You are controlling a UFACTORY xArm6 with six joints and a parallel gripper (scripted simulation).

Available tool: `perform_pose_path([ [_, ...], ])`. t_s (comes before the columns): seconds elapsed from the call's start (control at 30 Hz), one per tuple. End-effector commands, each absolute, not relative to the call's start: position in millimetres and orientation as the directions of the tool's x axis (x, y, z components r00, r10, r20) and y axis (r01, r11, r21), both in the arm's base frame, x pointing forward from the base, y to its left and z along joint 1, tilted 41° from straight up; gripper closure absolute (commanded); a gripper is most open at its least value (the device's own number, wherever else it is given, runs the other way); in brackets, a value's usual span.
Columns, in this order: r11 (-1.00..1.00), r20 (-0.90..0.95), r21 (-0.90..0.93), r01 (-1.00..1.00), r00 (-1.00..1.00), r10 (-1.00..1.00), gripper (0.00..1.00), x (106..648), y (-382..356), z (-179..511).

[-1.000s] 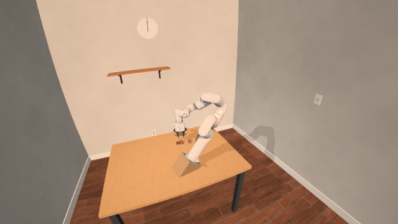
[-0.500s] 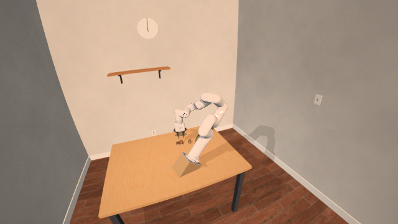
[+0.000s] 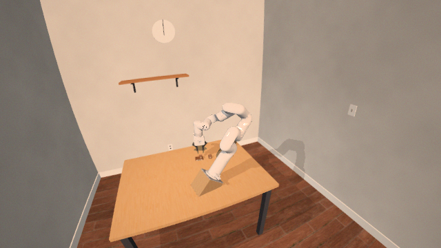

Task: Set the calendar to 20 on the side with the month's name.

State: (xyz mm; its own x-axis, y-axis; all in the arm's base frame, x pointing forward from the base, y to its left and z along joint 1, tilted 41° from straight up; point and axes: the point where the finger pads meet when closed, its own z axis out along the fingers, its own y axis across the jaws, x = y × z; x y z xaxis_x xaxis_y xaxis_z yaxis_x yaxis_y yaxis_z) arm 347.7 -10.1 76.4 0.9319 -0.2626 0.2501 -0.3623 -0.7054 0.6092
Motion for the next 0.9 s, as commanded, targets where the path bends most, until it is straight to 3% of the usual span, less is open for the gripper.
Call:
perform_pose_path([
  [0.0,-0.707,0.252,0.607,-0.363,0.932,-0.262,0.51,349,-9,77],
  [0.87,-0.706,0.253,0.607,-0.364,0.931,-0.262,0.51,349,-22,62],
])
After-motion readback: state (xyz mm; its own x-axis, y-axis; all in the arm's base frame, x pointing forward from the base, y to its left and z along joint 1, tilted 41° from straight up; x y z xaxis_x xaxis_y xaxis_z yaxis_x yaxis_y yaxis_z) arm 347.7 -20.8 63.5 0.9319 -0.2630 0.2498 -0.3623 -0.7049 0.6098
